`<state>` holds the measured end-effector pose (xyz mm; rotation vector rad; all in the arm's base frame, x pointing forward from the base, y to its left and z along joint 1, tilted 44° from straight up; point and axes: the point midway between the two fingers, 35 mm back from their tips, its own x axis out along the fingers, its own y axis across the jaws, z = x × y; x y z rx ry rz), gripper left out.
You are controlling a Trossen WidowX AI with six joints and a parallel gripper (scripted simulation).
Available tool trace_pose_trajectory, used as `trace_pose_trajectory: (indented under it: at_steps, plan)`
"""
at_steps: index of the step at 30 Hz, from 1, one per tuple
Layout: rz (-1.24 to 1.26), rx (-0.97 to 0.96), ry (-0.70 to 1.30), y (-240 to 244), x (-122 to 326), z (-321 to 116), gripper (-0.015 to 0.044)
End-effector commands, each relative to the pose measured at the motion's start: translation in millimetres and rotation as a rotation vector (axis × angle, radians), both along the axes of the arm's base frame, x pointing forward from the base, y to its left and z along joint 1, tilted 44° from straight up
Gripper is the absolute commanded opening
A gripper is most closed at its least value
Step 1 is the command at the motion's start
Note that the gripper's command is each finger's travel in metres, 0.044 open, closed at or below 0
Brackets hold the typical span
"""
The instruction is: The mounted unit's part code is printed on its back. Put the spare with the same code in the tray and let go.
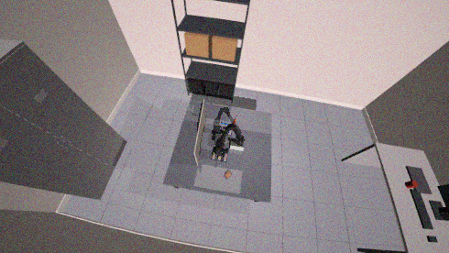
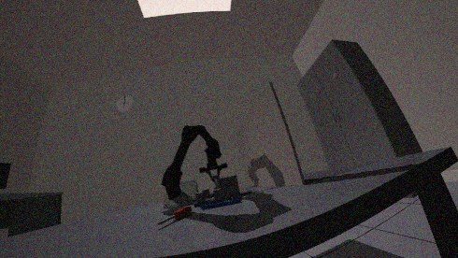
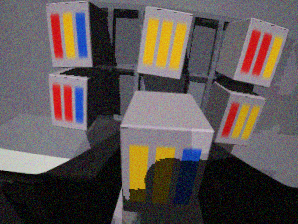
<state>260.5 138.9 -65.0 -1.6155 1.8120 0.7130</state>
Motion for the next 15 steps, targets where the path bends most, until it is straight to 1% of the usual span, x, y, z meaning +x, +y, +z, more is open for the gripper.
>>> trace_pose_trajectory:
  at_steps: [1, 10, 15]
  plan:
    - [-0.001, 0.000, 0.001, 5.0, 0.4, 4.1, 0.0000]
    - [-0.007, 0.000, 0.004, 37.9, -0.9, 35.6, 0.0000]
    - [-0.004, 0.008, 0.005, 34.5, 6.5, 45.5, 0.0000]
